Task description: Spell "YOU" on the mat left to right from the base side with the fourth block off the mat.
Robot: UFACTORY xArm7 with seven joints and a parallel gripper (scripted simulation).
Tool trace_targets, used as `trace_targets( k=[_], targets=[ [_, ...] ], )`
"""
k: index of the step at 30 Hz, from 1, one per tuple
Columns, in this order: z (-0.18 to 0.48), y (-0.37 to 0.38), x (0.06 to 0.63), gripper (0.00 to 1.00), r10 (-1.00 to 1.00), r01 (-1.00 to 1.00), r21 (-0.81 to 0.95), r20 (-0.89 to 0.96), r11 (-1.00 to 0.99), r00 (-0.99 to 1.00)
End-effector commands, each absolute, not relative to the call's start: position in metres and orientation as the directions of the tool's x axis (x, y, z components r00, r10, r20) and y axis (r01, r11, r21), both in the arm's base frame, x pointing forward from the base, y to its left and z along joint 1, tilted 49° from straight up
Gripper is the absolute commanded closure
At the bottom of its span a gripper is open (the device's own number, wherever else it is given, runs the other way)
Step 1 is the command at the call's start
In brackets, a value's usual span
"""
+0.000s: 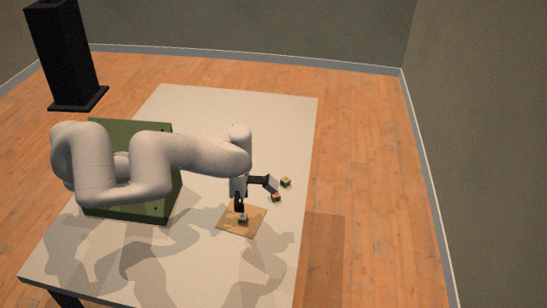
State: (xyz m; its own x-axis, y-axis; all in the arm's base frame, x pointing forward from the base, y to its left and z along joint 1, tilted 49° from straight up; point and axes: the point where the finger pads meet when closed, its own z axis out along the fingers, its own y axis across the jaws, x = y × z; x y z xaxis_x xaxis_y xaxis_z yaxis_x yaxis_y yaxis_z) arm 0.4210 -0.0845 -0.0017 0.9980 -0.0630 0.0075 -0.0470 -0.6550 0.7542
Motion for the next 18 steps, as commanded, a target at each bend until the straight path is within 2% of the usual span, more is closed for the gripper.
trace_targets(
  k=[1,18],
  targets=[
    [-0.0016,-0.0829,0.4223,0.31,-0.059,-0.046,0.753,0.010,-0.657,0.998],
    [-0.0098,-0.0926,0.4220,0.31,-0.058,-0.043,0.753,0.007,-0.657,0.998]
  ],
)
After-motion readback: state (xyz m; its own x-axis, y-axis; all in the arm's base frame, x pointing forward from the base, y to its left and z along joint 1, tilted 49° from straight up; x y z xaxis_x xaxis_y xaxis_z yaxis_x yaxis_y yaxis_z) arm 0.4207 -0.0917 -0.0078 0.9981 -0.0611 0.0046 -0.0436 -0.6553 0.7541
